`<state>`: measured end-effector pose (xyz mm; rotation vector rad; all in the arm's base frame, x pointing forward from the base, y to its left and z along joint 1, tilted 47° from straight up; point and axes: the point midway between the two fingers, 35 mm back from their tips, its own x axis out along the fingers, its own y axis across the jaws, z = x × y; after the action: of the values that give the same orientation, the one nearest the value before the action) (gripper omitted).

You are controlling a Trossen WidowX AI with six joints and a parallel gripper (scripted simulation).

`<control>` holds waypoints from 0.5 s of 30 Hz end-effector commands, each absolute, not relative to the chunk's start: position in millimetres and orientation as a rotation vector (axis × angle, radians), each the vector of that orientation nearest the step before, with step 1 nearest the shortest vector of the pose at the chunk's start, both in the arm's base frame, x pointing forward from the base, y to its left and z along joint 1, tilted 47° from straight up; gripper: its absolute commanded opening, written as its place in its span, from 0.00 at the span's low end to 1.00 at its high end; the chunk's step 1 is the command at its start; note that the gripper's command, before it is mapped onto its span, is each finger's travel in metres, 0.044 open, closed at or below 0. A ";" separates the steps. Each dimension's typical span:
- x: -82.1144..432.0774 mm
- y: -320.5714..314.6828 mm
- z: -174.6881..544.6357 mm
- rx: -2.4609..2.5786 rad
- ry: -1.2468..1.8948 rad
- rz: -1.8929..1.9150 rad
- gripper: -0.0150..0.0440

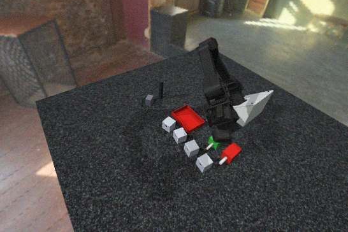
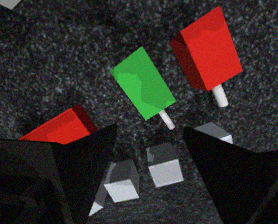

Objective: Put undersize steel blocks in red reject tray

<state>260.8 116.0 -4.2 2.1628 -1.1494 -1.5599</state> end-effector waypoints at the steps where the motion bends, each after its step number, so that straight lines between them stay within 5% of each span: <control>1: 279.1 113.3 7.0 2.286 -1.340 -1.507 0.81; 9: 357.7 73.4 73.0 2.727 -2.432 -0.902 0.81; 15: 360.4 69.2 77.8 2.740 -2.499 -0.844 0.81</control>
<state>354.4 71.6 66.3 2.6975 -2.4004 -0.9414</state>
